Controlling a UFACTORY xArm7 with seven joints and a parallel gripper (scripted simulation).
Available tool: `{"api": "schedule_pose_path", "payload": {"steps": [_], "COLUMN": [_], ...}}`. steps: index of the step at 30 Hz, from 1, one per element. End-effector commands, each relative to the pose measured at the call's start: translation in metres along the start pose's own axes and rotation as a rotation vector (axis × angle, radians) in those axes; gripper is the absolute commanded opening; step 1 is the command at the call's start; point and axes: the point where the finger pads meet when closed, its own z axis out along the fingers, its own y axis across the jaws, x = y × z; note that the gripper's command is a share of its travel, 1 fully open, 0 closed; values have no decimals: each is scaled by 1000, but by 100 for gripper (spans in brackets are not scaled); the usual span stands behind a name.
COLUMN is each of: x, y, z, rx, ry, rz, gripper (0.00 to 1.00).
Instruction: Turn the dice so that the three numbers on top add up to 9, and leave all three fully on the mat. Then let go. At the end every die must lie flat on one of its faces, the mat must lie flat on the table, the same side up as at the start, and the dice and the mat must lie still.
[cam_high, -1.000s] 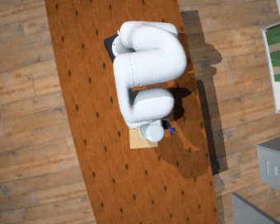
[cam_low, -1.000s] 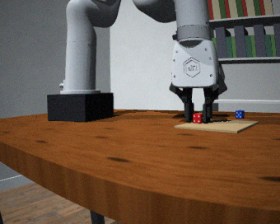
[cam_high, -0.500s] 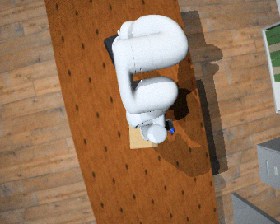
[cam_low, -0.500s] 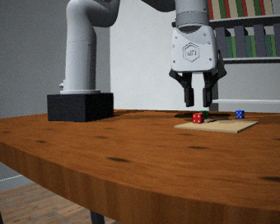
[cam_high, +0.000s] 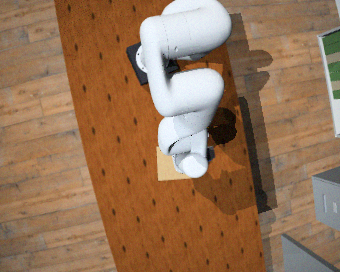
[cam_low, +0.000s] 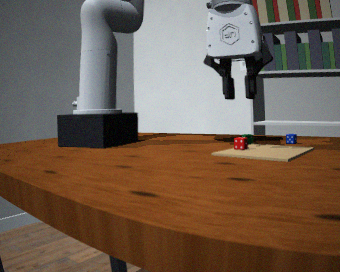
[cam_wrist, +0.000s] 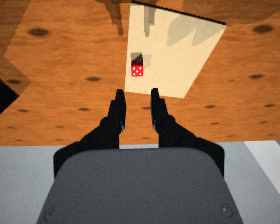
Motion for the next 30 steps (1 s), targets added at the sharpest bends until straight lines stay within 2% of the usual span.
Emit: {"api": "schedule_pose_path", "payload": {"steps": [1, 24, 30], "x": [0, 0, 2], "y": [1, 1, 0], "z": [-5, -5, -5], "rx": [-1, -1, -1], "ry": [1, 1, 1], "rz": [0, 1, 46], "gripper": [100, 100, 100]}}
